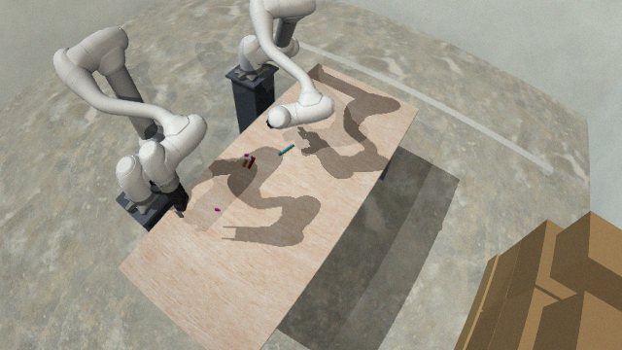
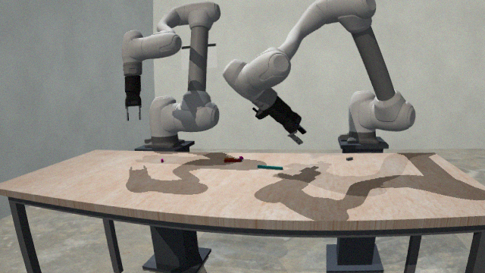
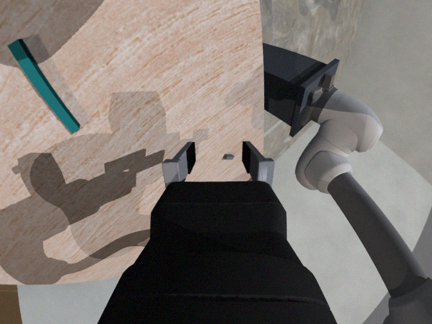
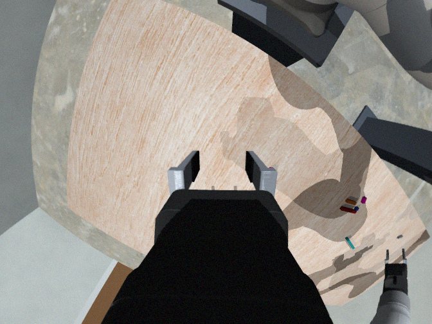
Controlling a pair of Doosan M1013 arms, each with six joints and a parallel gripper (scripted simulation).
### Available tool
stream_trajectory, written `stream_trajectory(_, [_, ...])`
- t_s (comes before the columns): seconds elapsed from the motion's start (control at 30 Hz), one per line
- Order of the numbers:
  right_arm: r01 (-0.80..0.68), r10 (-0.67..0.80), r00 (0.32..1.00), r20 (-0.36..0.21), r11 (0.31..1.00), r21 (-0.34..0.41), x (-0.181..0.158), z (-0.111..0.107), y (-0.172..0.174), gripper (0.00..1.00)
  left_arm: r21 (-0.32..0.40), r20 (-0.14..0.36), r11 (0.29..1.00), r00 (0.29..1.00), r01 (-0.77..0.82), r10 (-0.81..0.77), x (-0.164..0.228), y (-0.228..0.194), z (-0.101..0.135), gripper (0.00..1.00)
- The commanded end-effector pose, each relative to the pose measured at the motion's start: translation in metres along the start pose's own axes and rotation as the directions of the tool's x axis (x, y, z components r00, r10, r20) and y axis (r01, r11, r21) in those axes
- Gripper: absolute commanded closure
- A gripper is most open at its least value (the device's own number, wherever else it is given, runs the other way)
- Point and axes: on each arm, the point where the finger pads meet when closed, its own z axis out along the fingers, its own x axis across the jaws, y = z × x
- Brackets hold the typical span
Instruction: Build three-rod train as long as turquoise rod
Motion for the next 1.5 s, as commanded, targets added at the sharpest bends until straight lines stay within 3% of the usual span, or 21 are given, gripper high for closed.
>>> stream_trajectory(0.0, [0.0,0.0,1.0,0.0,1.0,-0.001,0.0,0.0,0.0,0.0,0.0,0.002,1.0,1.0,0.001,-0.001,0.0,0.001,-0.001,0.0])
stream_trajectory(0.87, [-0.021,0.021,1.0,-0.003,1.0,0.007,-0.005,0.0,-0.003,0.0,0.0,0.002,1.0,1.0,0.001,-0.001,0.0,0.001,-0.001,0.0])
stream_trajectory(1.17, [-0.091,0.091,0.996,-0.012,0.995,0.035,-0.021,0.003,-0.014,0.0,0.0,0.002,1.0,1.0,0.001,-0.001,0.0,0.001,-0.001,0.0])
stream_trajectory(1.47, [-0.27,0.274,0.961,-0.031,0.957,0.106,-0.059,0.008,-0.047,0.0,0.0,0.002,1.0,1.0,0.001,-0.001,0.0,0.001,-0.001,0.0])
